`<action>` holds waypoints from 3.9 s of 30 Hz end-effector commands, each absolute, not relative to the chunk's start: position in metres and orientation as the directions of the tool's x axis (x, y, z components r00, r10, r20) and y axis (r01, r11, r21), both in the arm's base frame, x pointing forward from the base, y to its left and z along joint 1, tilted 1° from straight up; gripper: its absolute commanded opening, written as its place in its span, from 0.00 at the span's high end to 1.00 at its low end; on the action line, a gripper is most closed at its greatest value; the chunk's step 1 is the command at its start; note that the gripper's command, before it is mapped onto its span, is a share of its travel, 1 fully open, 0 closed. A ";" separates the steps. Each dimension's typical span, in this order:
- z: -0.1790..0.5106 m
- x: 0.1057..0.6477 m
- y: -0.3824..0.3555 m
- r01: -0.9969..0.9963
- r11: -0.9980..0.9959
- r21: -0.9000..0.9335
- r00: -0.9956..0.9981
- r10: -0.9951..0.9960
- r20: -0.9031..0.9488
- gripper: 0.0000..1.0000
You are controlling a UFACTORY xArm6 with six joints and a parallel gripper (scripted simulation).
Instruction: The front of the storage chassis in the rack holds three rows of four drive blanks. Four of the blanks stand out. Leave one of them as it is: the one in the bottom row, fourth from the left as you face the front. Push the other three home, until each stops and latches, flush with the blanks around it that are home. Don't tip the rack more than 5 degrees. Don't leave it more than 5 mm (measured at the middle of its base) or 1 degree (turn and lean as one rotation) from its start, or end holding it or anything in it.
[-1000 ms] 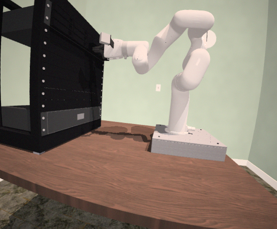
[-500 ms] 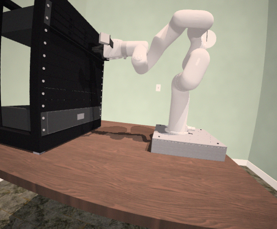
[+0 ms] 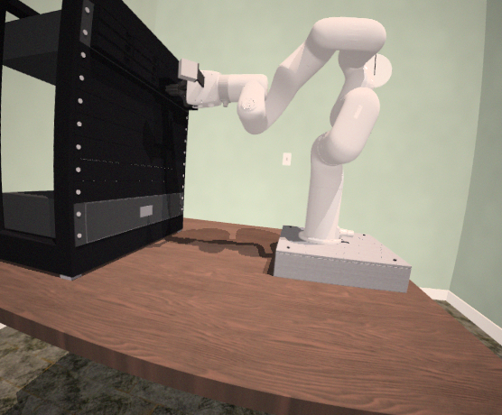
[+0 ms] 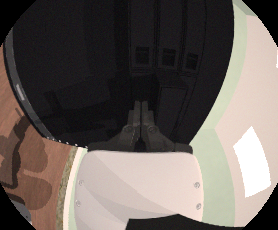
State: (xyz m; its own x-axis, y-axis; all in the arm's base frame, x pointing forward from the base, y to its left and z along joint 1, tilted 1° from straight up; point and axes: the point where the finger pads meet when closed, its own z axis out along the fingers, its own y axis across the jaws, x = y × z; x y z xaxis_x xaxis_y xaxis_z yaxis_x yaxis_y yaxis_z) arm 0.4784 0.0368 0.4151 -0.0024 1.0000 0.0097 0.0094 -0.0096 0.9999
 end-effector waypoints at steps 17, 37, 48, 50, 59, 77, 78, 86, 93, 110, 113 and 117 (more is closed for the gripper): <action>0.417 0.482 0.037 0.005 -0.010 1.000 -0.003 1.000 0.010 1.00; 0.417 0.484 0.037 0.005 -0.010 1.000 -0.003 1.000 0.010 1.00; 0.417 0.472 0.037 0.005 -0.010 1.000 -0.003 1.000 0.010 1.00; 0.418 0.461 0.037 0.005 -0.010 1.000 -0.003 1.000 0.010 1.00; 0.418 0.406 0.037 0.005 -0.010 1.000 -0.003 1.000 0.010 1.00; 0.427 0.387 0.036 0.005 -0.010 1.000 -0.003 1.000 0.010 1.00; 0.427 0.387 0.036 0.005 -0.010 1.000 -0.003 1.000 0.010 1.00; 0.446 0.385 0.036 0.005 -0.010 1.000 -0.003 1.000 0.010 1.00; 0.446 0.406 0.036 0.005 -0.010 1.000 -0.003 1.000 0.010 1.00; 0.446 0.438 0.036 0.005 -0.010 1.000 -0.003 1.000 0.010 1.00; 0.446 0.438 0.036 0.005 -0.010 1.000 -0.003 1.000 0.010 1.00; 0.446 0.438 0.036 0.005 -0.010 1.000 -0.003 1.000 0.010 1.00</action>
State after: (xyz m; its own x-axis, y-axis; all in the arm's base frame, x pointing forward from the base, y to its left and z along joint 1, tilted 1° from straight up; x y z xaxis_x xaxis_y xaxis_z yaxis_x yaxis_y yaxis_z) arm 0.4383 0.0364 0.4444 -0.0025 1.0000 0.0096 0.0081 -0.0096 0.9999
